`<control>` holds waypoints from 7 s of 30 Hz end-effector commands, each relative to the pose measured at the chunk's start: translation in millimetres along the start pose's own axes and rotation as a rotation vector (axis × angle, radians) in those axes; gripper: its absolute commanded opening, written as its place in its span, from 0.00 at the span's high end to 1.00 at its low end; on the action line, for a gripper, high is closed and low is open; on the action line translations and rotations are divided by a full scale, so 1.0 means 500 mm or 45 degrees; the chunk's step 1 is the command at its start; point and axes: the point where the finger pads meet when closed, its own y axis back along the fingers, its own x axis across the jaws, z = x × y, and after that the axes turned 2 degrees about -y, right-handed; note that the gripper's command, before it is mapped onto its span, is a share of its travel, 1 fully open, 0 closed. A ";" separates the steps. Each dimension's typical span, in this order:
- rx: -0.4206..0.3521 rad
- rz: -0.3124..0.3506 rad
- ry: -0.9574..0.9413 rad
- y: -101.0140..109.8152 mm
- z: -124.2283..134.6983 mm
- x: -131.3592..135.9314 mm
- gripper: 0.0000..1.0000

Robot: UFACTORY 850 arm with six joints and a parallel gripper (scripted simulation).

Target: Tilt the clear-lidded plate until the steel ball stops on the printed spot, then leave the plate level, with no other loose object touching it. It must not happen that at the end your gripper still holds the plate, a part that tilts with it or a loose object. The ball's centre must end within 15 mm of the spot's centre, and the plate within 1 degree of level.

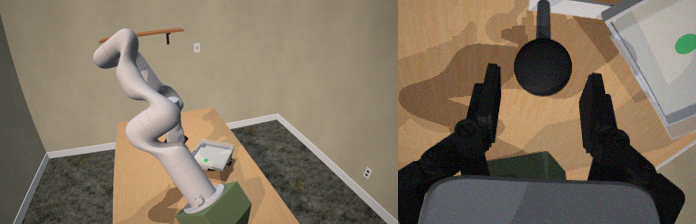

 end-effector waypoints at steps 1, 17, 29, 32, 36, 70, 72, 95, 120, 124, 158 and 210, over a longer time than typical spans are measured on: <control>0.001 0.000 0.000 0.000 -0.001 0.000 0.39; 0.001 0.000 0.000 -0.006 -0.001 0.000 0.39; 0.001 0.000 0.000 -0.025 -0.001 0.000 0.39; 0.001 0.000 0.000 -0.029 -0.001 0.000 0.39; 0.001 0.000 0.000 -0.038 -0.001 0.000 0.39; 0.001 0.000 0.000 -0.070 0.000 0.000 0.39; 0.001 0.000 0.000 -0.070 0.000 0.000 0.39; 0.001 0.000 0.000 -0.070 0.000 0.000 1.00; 0.001 0.000 0.000 -0.071 0.013 0.000 1.00; 0.001 0.000 0.000 -0.071 0.014 0.000 1.00; 0.001 0.000 0.000 -0.071 0.003 0.000 1.00; 0.001 0.000 0.000 -0.070 0.007 0.001 1.00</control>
